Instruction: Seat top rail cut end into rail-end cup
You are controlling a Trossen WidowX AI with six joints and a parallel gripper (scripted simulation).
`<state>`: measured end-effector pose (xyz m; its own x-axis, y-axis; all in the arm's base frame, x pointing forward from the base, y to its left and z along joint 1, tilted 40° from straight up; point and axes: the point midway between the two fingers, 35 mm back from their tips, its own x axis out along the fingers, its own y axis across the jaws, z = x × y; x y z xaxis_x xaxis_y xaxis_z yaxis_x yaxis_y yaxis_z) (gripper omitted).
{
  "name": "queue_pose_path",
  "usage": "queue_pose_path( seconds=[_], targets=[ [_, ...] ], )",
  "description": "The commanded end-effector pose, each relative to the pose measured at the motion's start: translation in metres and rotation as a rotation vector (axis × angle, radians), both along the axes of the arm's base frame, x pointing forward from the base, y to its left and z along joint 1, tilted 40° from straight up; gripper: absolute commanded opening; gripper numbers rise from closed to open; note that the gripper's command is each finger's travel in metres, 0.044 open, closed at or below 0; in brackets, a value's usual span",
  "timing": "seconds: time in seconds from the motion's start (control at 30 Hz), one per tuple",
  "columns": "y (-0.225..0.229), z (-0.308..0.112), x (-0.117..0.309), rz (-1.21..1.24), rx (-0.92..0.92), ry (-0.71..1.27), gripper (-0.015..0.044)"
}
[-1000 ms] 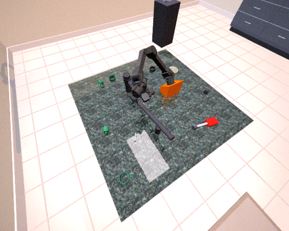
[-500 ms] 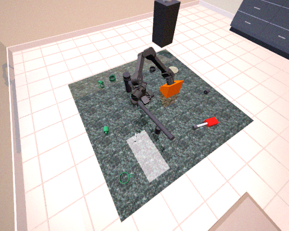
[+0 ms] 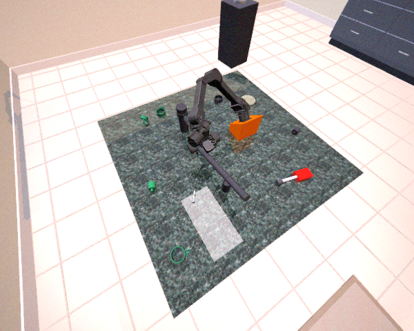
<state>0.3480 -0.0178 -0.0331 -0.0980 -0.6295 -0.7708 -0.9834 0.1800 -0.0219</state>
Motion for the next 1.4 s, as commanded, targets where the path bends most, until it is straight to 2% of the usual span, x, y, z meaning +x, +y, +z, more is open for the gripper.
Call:
queue_pose_path(
  seconds=[0.0,1.13,1.37],
  targets=[
    [-0.005,-0.006,-0.002,0.004,-0.005,0.009,0.044],
    [-0.037,-0.044,-0.008,0.004,-0.008,0.009,0.044],
    [-0.037,-0.044,-0.008,0.004,-0.008,0.009,0.0256]
  ],
)
